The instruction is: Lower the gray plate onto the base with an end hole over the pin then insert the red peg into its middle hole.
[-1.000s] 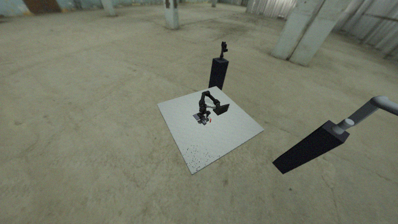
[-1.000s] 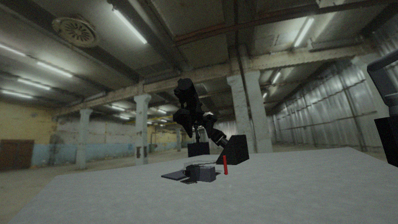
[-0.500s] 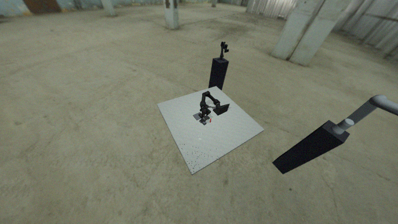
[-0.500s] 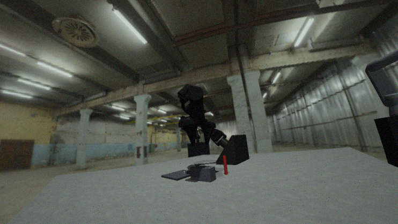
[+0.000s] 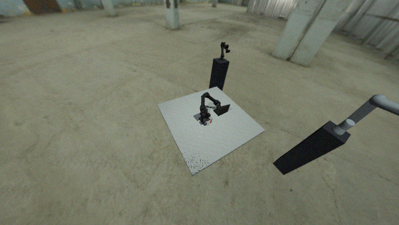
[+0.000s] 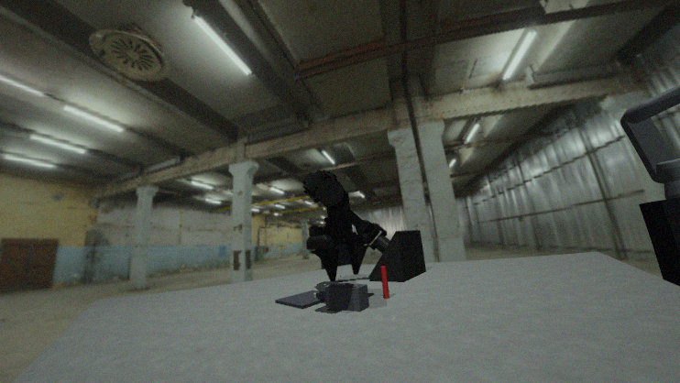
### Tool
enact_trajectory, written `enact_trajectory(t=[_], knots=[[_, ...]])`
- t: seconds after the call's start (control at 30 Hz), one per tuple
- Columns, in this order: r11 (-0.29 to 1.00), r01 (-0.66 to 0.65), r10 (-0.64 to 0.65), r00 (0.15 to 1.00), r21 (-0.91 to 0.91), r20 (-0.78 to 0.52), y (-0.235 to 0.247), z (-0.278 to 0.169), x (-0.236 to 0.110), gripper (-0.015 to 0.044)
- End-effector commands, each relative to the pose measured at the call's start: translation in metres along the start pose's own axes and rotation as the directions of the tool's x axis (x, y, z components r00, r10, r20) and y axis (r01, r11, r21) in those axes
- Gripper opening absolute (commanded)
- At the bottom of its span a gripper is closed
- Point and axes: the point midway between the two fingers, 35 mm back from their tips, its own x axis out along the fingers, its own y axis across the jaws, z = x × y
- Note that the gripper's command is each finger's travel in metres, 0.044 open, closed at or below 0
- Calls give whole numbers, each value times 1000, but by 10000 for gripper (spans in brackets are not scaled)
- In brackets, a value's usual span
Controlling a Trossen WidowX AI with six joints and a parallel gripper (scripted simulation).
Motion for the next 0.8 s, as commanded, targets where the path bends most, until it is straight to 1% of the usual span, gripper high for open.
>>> enact_trajectory(t=[0.0,0.77], knots=[[1000,-3,3,1000,-5,7,0,1,6,440],[1000,-3,3,1000,-5,7,1,1,43,440]])
